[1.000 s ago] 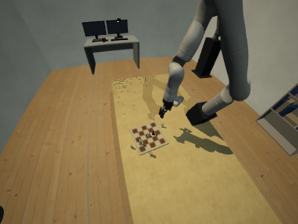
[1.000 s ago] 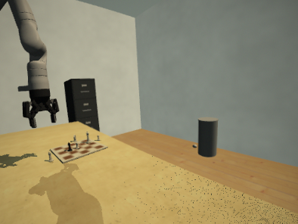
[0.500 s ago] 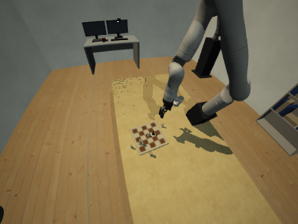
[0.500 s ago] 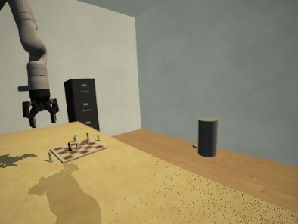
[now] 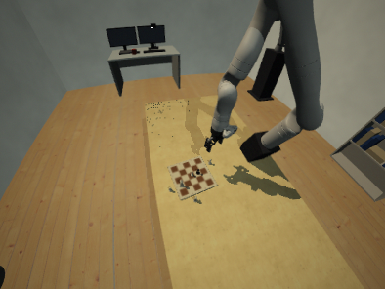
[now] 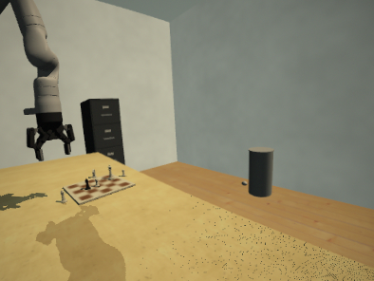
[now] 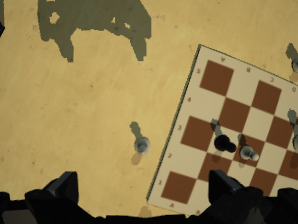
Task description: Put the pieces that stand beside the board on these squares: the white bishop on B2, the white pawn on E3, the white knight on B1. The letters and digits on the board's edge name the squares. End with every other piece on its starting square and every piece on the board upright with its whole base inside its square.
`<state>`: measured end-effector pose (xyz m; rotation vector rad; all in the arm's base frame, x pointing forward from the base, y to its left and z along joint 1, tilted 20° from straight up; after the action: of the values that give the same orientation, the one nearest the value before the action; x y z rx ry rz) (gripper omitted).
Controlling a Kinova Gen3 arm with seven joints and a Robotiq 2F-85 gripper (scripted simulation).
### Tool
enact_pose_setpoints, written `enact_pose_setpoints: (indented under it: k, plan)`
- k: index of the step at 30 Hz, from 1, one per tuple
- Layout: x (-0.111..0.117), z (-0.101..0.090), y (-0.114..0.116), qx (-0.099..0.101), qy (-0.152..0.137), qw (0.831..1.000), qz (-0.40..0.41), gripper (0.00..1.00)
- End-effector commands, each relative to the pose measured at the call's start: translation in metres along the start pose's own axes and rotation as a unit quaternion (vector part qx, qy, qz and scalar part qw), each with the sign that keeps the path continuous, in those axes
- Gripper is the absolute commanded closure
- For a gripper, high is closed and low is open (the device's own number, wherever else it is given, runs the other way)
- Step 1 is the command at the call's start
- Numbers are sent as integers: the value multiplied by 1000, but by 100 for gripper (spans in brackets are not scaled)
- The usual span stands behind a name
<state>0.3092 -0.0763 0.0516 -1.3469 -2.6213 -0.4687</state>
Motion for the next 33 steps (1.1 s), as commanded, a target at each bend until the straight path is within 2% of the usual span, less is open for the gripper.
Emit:
enact_pose_setpoints:
  k: [1,3,10,14,18,20,23,26,29,33]
  plan:
    - [1,1,0,1,2,1000,22,0]
    - [1,1,0,1,2,1000,22,0]
    - [5,5,-1,5,12,990,138,0]
    - [8,8,-1,8,18,974,227,0]
    - [11,12,-1,13,23,944,328,0]
    - [11,12,-1,13,23,944,328,0]
    - [12,15,-2,16,25,912,410,0]
    - [14,17,-1,20,27,870,493,0]
    - [15,20,-1,23,27,818,575,0]
    - [15,24,-1,26,26,735,677,0]
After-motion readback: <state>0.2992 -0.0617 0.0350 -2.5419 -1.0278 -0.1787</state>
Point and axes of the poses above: the point where the finger pads meet when closed, its own z axis out along the fingers, its own y axis across the jaws, x = y × z, the point moved 9 cm from there along -z, back along the fingers, and after that the axes turned 9 degrees about -z, right-handed, at the moved point
